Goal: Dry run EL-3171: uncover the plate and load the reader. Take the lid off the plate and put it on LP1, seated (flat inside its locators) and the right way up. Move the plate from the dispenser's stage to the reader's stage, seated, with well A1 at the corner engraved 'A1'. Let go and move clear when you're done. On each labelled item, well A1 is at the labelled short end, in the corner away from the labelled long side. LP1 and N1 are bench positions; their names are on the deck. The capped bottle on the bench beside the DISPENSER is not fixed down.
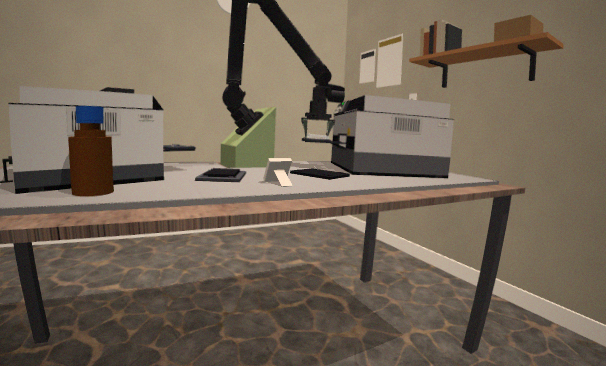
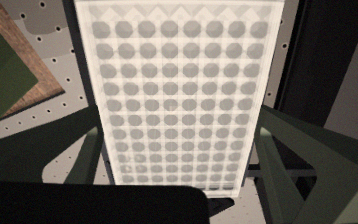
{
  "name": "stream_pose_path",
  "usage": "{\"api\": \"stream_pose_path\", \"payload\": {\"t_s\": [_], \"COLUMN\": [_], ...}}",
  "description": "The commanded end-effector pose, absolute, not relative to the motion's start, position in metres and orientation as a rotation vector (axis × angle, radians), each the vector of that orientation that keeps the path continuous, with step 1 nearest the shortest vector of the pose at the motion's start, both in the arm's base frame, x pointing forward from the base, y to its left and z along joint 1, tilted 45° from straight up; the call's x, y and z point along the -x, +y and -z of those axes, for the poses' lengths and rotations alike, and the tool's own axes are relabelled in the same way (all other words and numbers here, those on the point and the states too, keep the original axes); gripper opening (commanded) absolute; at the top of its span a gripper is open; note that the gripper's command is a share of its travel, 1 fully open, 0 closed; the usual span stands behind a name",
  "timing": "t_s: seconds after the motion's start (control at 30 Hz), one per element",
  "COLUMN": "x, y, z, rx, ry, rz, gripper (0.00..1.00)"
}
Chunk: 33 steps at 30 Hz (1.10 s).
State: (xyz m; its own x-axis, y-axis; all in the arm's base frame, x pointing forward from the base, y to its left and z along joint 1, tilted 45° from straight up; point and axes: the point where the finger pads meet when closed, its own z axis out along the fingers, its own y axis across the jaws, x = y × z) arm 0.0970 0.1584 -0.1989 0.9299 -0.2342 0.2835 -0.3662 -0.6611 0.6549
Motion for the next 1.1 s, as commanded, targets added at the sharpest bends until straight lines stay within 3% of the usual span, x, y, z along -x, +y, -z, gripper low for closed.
{"api": "stream_pose_path", "payload": {"t_s": [0.0, 1.07], "x": [-0.0899, -0.0866], "y": [0.0834, 0.0781], "z": [0.1946, 0.1880], "rx": [-2.158, -2.133], "ry": [-0.323, -0.313], "rz": [-0.178, -0.168], "gripper": [0.86, 0.86]}}
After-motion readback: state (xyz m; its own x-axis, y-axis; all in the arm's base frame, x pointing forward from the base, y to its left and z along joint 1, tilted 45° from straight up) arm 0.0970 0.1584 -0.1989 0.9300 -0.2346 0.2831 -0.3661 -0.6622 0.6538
